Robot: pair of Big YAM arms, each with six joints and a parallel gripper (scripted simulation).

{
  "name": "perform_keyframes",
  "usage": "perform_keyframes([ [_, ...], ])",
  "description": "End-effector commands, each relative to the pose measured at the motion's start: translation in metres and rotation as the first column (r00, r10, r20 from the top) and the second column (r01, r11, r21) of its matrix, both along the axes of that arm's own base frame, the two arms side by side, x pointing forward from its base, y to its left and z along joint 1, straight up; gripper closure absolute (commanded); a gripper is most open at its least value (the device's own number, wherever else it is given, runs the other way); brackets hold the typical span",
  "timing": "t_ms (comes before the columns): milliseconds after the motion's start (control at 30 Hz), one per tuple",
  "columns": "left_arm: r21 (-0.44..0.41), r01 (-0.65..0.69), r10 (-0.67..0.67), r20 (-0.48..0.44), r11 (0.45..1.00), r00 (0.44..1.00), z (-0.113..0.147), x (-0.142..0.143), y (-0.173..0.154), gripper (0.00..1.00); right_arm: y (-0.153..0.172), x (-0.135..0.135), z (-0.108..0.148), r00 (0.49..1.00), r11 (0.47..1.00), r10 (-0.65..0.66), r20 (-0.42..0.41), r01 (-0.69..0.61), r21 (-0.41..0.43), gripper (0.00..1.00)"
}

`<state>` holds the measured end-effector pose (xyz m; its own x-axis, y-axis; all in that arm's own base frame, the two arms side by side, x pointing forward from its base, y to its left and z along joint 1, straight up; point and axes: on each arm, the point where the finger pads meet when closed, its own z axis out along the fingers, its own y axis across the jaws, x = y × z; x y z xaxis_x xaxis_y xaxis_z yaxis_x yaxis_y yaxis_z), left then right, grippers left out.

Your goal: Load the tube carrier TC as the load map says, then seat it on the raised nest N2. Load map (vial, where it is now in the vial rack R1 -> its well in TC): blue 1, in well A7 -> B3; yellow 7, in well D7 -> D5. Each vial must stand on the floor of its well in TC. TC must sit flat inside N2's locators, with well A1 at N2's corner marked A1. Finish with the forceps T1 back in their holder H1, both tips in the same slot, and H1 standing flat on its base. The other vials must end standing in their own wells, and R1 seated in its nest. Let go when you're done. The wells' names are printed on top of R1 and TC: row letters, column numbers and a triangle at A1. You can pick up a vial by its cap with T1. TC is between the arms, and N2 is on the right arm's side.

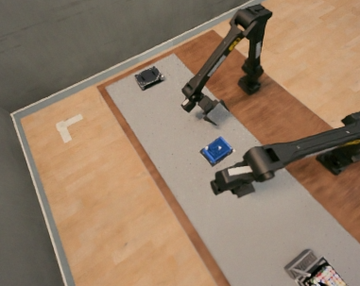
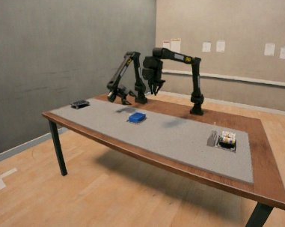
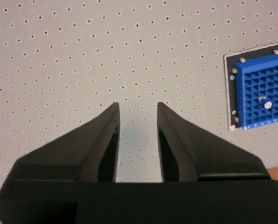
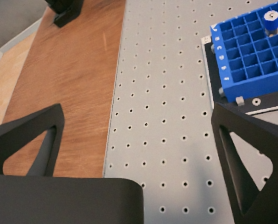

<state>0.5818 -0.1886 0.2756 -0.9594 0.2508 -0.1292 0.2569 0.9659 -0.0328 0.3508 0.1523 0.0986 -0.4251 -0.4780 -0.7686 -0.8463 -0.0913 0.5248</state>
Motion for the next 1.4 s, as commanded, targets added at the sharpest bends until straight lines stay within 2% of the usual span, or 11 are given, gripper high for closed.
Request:
perform_keyframes([
  [0,-0.007,0.005,-0.005,0.024,1.000,1.000,0.008,-0.003,0.018,0.76,0.000,0.007,0.006,1.000,1.000,0.000,0.022,0.000,0.001,0.00],
  [33,0.012,-0.039,0.039,-0.010,0.999,0.999,0.007,-0.010,0.024,0.76,0.000,0.007,0.006,1.000,1.000,0.000,0.022,0.000,0.001,0.00],
  [400,0.004,-0.020,0.020,0.013,1.000,1.000,0.010,-0.019,0.055,0.76,0.000,0.007,0.006,1.000,1.000,0.000,0.022,0.000,0.001,0.00],
  [433,0.033,-0.065,0.067,-0.063,0.997,0.996,-0.015,-0.021,0.059,0.76,0.000,0.007,0.006,1.000,1.000,0.000,0.022,0.000,0.001,0.00],
  [500,0.015,-0.045,0.045,-0.001,0.999,0.999,0.010,-0.026,0.066,0.76,0.000,0.007,0.006,1.000,1.000,0.000,0.022,0.000,0.001,0.00],
  [767,0.030,-0.080,0.081,-0.031,0.996,0.996,0.009,-0.046,0.095,0.76,0.000,0.007,0.006,1.000,1.000,0.000,0.022,0.000,0.001,0.00],
  [967,0.022,-0.069,0.069,-0.008,0.997,0.998,0.009,-0.049,0.106,0.76,0.000,0.007,0.006,1.000,1.000,0.000,0.022,0.000,0.001,0.00],
  [1000,0.029,-0.068,0.069,-0.039,0.997,0.997,-0.007,-0.047,0.109,0.76,0.000,0.007,0.006,1.000,1.000,0.000,0.022,0.000,0.001,0.00],
  [1067,0.022,-0.069,0.069,-0.008,0.997,0.998,0.009,-0.056,0.116,0.76,0.000,0.007,0.006,1.000,1.000,0.000,0.022,0.000,0.001,0.00],
  [1167,0.038,-0.109,0.110,-0.043,0.993,0.993,0.008,-0.069,0.127,0.76,0.000,0.007,0.006,1.000,1.000,0.000,0.022,0.000,0.001,0.00],
  [1367,0.031,-0.093,0.093,-0.020,0.995,0.995,0.007,-0.078,0.144,0.76,0.000,0.007,0.006,1.000,1.000,0.000,0.022,0.000,0.001,0.00],
])
